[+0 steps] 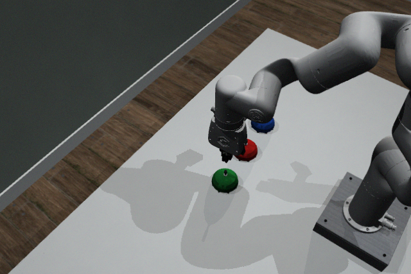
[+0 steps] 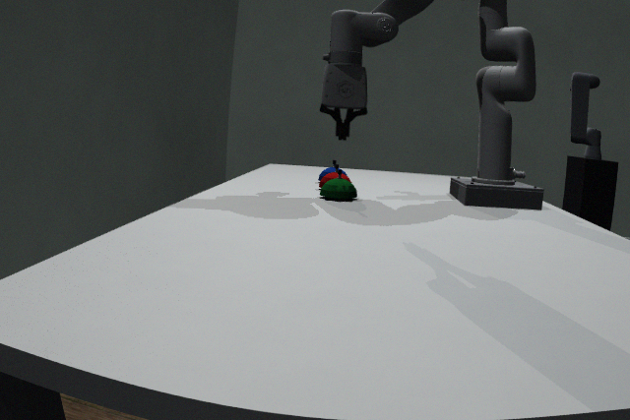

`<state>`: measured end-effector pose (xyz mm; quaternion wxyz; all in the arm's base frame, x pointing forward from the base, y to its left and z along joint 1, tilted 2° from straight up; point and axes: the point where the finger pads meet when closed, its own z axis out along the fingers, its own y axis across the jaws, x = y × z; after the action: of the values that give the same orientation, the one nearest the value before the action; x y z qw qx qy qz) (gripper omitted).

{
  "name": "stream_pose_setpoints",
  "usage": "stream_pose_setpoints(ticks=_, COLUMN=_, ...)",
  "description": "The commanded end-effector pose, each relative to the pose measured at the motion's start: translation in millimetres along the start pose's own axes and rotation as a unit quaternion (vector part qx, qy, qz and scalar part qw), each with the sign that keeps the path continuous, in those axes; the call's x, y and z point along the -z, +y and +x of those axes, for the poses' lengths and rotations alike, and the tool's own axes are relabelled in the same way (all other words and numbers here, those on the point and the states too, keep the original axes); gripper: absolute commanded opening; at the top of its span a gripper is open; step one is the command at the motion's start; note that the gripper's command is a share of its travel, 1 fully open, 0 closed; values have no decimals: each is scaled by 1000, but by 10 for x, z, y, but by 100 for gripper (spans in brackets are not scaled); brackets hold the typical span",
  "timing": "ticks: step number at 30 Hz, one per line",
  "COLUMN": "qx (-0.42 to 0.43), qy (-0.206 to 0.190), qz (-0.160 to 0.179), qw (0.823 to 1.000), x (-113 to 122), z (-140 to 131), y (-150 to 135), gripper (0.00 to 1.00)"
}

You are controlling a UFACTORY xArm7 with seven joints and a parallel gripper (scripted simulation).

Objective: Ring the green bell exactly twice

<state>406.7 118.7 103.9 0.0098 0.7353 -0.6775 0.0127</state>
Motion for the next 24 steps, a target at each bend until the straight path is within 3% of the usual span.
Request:
stream_pose_setpoints(ticks=1, qx=0, qy=0, qz=2, qw=1000, x=2, z=-4, y=-13, gripper=0)
stream_pose_setpoints(ticks=24, qx=-1, qy=0, qz=2, qw=1000, x=-281, z=-2, y=-19, gripper=0)
